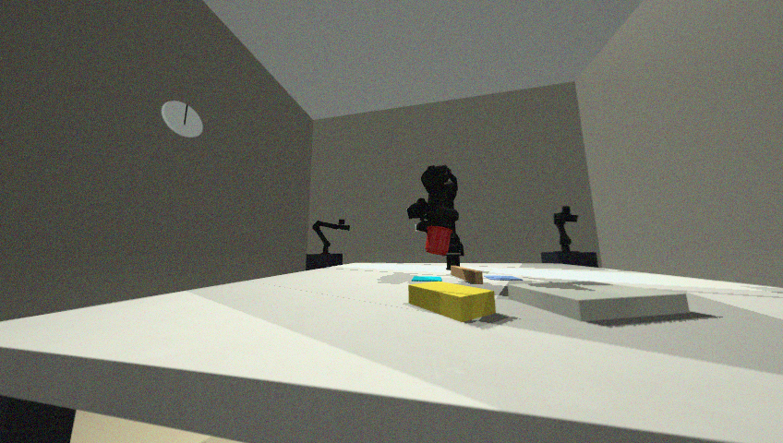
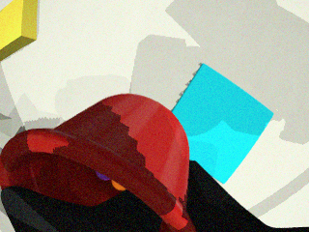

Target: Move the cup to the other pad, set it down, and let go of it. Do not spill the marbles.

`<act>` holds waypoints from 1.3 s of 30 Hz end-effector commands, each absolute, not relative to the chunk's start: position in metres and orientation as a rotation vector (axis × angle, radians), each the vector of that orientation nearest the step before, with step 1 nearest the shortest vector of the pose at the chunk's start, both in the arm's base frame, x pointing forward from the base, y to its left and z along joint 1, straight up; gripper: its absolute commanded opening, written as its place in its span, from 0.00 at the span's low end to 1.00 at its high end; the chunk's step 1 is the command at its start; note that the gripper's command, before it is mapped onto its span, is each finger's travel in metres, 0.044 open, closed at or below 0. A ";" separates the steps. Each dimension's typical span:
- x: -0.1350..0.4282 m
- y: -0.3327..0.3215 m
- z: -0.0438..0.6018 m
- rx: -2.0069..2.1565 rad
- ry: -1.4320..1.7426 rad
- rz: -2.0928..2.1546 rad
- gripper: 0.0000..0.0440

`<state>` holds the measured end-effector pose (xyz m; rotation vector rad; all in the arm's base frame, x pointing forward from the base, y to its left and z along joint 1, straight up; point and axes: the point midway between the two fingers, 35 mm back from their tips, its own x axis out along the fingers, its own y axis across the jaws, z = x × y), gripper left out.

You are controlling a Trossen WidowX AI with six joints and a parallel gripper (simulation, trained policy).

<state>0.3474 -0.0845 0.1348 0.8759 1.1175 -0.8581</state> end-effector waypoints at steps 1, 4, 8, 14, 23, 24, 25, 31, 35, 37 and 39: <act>0.345 -0.090 0.127 0.873 1.116 -0.871 0.00; 0.342 -0.095 0.120 0.879 1.114 -0.881 0.00; 0.338 -0.099 0.109 0.885 1.115 -0.894 0.00; 0.330 -0.103 0.092 0.894 1.124 -0.915 0.02; 0.314 -0.108 0.072 0.908 1.144 -0.956 0.08; 0.314 -0.109 0.071 0.911 1.141 -0.958 0.11; 0.314 -0.110 0.070 0.915 1.136 -0.959 0.14; 0.317 -0.115 0.078 0.952 1.081 -0.940 0.34; 0.315 -0.115 0.086 0.965 1.065 -0.923 0.37; 0.313 -0.115 0.090 0.972 1.057 -0.916 0.39; 0.311 -0.115 0.094 0.978 1.049 -0.910 0.42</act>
